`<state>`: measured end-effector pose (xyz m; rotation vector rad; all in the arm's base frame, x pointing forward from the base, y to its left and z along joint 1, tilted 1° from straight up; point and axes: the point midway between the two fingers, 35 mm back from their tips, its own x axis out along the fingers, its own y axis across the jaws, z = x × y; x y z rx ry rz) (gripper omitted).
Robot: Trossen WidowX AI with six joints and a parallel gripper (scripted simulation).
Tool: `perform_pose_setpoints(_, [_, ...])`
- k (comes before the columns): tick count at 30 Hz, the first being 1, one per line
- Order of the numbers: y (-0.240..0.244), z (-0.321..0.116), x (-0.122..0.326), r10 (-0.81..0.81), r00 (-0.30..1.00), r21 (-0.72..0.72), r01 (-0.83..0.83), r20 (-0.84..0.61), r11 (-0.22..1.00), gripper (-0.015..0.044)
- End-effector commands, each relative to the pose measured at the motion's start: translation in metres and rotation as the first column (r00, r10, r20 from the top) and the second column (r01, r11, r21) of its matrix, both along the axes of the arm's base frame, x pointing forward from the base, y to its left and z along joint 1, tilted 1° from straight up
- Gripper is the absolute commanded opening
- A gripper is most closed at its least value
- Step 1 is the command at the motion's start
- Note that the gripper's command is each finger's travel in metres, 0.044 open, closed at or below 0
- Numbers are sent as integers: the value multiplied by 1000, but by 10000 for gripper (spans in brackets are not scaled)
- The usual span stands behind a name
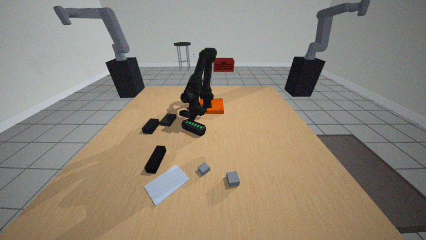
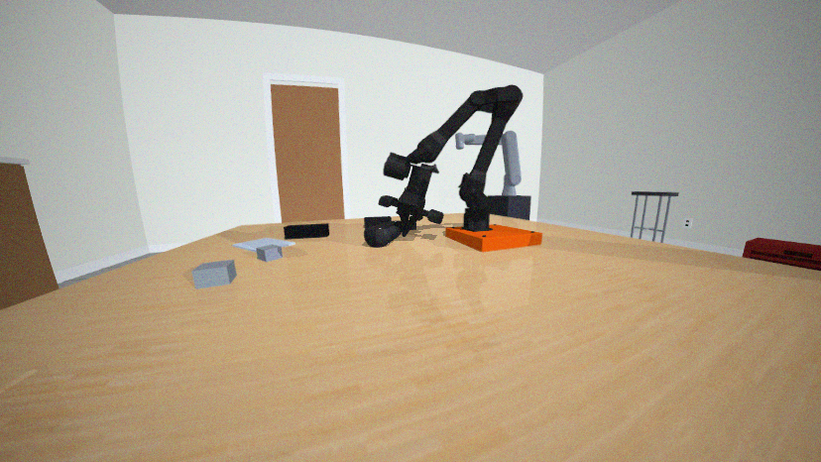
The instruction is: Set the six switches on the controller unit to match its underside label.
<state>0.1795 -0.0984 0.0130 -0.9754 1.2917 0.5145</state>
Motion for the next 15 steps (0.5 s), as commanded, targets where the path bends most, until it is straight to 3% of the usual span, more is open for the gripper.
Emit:
perform_pose_setpoints(1, [-2,1,4,5,1000,0,-5,3,1000,0])
perform_pose_setpoints(15, [-8,1,11,5,1000,0,-5,3,1000,0])
